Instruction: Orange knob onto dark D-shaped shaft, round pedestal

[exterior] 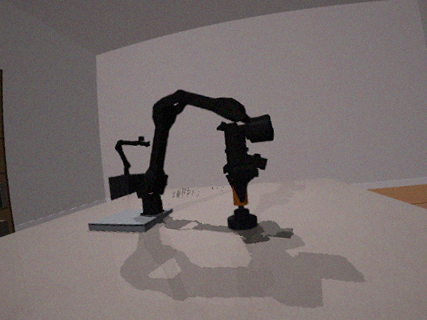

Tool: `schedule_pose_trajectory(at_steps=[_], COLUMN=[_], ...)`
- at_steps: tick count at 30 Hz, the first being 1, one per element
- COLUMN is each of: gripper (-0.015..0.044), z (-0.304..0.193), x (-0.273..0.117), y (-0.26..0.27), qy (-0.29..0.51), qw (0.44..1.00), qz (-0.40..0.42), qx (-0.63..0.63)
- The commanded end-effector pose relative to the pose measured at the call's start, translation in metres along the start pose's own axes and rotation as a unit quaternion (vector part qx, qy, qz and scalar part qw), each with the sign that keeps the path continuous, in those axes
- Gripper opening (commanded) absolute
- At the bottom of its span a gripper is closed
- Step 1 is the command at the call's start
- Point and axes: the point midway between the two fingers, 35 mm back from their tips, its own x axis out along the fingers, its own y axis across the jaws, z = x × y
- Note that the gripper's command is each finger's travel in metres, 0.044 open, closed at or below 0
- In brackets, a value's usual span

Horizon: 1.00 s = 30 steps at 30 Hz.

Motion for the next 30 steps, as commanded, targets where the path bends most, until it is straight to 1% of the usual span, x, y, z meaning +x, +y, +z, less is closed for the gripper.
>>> schedule_pose_trajectory(at_steps=[1, 23, 25, 30], gripper=[0.0000, 0.0000, 0.0000, 0.0000], z=[0.0001, -0.0001, -0.0001, 0.0000], x=[0.0012, -0.0035, -0.0036, -0.0034], y=[-0.0006, -0.0007, -0.0007, -0.0008], qy=[0.001, 0.001, 0.001, 0.001], qw=[1.000, 1.000, 1.000, 0.996], qz=[-0.002, -0.002, -0.002, -0.002], qx=[-0.003, -0.003, -0.015, -0.093])
